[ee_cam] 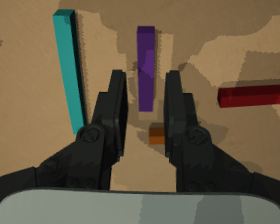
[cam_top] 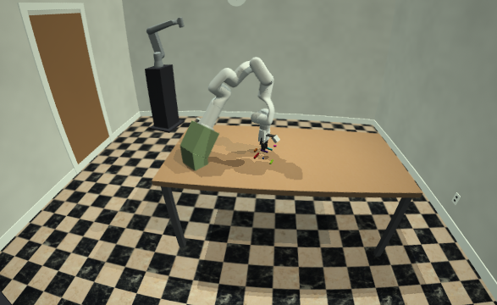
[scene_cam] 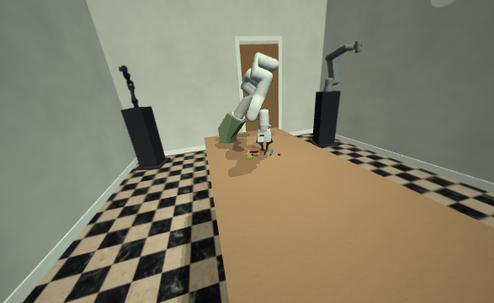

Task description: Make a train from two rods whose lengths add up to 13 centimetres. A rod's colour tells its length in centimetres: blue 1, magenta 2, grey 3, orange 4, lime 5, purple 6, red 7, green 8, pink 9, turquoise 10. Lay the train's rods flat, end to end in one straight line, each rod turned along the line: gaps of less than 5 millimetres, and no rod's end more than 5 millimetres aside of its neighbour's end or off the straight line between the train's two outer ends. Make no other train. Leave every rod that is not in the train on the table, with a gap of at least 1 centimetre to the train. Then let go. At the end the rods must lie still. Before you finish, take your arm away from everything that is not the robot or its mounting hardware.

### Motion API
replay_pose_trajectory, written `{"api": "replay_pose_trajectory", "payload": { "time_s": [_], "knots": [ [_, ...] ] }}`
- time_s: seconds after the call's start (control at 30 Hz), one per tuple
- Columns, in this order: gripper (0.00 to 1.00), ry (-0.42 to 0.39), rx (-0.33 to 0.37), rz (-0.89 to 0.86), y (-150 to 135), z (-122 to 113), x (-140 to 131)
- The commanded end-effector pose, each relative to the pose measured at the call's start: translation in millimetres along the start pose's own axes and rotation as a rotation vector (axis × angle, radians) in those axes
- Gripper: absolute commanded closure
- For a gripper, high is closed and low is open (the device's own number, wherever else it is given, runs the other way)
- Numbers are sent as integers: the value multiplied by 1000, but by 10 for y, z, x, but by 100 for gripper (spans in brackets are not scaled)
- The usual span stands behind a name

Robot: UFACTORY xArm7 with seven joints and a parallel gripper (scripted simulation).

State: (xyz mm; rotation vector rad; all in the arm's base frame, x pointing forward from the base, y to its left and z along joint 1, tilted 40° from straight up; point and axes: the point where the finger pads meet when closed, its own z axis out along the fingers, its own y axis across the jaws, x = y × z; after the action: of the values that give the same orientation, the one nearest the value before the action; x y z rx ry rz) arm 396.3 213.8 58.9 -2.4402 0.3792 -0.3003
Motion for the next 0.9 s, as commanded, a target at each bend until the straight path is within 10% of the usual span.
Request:
{"api": "replay_pose_trajectory", "payload": {
  "time_s": [0.0,0.53,0.57,0.87],
  "knots": [
    [76,-8,-2,1,-3,-219,15],
    [76,-8,-2,1,-4,-699,19],
    [0,-8,-2,1,-4,-699,19],
    [0,-8,-2,1,-4,-699,19]
  ]
}}
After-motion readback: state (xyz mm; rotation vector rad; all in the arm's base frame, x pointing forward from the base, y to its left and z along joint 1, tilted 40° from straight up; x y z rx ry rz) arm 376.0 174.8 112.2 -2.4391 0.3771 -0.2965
